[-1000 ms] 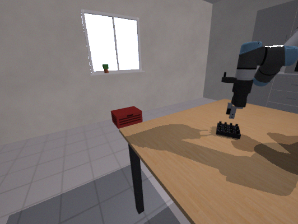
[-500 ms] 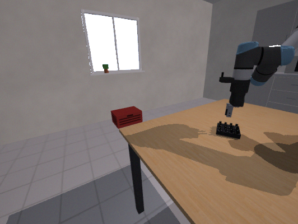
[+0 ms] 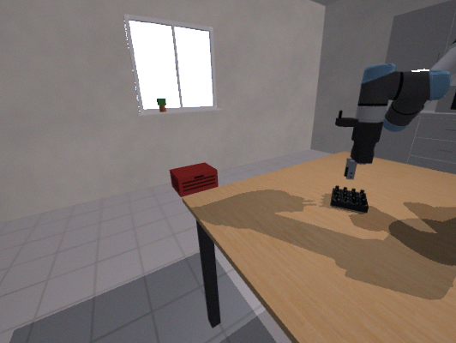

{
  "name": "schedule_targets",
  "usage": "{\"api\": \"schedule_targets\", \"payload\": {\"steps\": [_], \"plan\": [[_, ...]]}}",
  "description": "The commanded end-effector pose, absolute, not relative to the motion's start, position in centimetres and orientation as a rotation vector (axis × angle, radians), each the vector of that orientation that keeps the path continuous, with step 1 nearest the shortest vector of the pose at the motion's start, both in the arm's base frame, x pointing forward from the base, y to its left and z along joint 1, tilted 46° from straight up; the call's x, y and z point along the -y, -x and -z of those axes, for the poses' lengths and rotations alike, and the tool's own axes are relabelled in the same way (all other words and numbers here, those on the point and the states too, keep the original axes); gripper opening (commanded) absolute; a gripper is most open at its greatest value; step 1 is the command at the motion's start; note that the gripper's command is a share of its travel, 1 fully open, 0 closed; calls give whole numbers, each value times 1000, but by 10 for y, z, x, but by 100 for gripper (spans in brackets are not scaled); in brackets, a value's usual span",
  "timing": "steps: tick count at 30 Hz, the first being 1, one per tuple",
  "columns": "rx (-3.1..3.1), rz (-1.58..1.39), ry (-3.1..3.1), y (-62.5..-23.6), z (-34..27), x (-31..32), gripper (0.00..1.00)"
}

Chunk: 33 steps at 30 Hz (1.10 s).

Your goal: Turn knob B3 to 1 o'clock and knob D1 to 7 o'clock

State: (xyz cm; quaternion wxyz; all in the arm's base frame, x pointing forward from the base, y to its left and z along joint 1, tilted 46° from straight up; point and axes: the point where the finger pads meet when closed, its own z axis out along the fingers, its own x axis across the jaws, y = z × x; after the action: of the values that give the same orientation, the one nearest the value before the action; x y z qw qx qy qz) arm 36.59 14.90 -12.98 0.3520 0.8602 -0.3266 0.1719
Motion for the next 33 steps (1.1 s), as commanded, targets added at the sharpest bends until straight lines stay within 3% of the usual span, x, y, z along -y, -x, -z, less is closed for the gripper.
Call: {"api": "schedule_targets", "payload": {"steps": [1, 33], "plan": [[845, -446, -2227, -366, 130, -149, 46], [845, -446, -2227, -368, 142, -137, 46]]}}
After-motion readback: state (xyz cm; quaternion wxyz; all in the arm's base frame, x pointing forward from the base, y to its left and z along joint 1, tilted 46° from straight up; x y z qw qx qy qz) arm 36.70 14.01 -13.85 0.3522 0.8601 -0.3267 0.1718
